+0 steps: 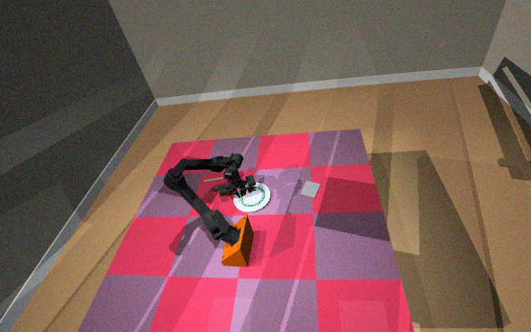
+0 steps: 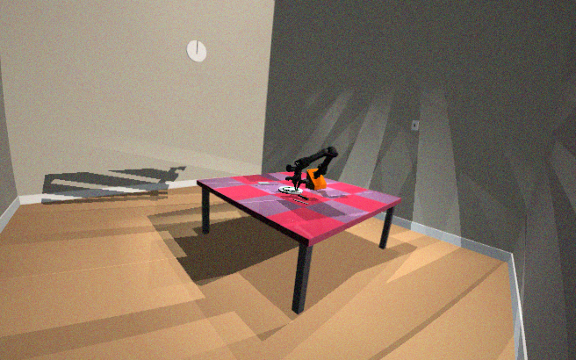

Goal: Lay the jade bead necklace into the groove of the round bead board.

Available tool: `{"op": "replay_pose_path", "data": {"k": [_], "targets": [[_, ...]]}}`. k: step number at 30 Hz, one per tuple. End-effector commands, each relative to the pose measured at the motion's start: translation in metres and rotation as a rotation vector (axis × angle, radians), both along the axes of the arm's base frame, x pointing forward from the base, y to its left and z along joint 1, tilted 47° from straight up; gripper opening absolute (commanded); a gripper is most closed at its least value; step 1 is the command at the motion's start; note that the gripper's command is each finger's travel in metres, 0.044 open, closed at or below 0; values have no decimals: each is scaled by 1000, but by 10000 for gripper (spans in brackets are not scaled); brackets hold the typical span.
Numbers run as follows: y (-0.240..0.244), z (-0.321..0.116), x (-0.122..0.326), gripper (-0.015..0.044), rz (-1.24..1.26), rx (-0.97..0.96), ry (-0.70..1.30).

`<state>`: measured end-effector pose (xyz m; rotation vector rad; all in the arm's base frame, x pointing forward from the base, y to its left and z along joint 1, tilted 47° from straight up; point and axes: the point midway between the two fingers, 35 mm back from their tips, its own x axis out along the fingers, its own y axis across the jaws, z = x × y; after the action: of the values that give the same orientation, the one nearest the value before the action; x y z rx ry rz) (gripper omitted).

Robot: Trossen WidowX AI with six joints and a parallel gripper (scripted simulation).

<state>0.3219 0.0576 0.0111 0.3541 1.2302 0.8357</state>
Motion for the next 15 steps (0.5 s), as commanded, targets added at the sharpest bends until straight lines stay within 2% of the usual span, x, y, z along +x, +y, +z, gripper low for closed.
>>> {"op": "replay_pose_path", "data": {"k": [1, 13, 15], "targets": [[0, 3, 0, 0, -2, 3, -3], [8, 0, -1, 0, -2, 3, -3], [5, 3, 0, 53, 0, -1, -8]]}}
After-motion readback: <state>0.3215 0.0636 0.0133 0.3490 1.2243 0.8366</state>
